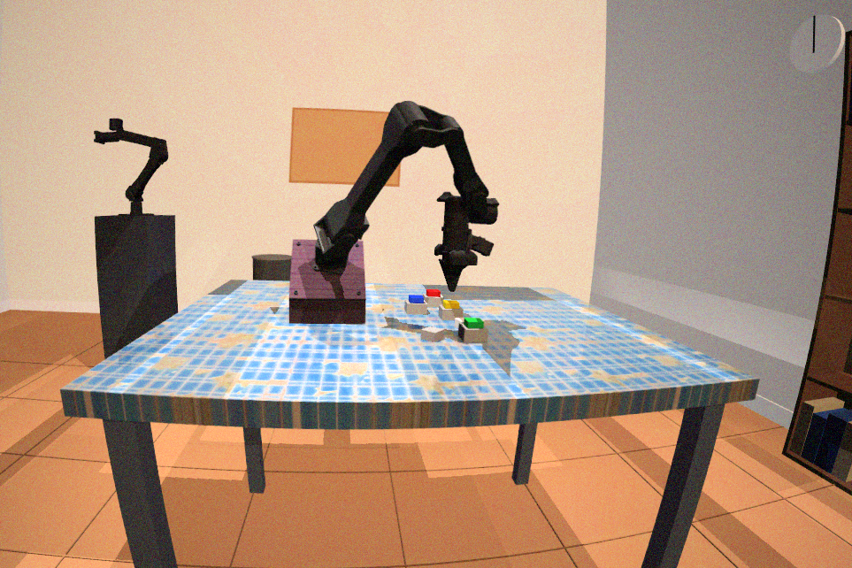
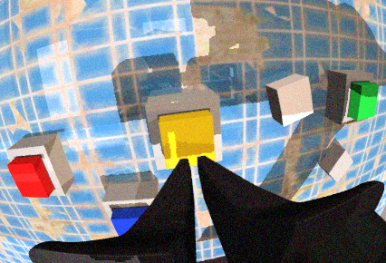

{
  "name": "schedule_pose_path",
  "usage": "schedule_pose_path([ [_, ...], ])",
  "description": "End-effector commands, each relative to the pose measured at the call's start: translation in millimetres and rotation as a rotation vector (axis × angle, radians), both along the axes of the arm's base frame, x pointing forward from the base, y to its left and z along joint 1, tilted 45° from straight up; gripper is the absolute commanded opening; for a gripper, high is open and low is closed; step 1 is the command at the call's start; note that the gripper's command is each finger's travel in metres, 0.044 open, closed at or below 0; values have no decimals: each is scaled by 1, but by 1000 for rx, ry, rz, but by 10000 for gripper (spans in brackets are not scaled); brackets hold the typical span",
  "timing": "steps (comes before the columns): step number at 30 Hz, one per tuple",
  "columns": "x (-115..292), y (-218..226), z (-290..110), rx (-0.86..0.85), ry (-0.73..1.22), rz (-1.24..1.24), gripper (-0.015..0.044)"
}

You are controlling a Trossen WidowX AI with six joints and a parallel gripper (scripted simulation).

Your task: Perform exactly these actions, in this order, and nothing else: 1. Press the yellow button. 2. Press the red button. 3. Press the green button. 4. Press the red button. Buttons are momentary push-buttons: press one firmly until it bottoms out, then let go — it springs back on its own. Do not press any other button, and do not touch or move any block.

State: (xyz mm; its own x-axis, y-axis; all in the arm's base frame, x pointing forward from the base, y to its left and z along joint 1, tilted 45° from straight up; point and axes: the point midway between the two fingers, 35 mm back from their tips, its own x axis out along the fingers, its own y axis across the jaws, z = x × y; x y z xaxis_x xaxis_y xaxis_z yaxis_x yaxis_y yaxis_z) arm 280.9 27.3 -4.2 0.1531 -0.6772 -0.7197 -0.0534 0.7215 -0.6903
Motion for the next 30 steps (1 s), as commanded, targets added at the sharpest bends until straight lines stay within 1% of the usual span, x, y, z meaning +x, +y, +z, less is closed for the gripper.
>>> schedule_pose_path([
  [1,1,-3,-3,-5,3,5,20],
  [18,5,-22,-22,-6,3,5,20],
  [30,5,-23,-23,-7,3,5,20],
])
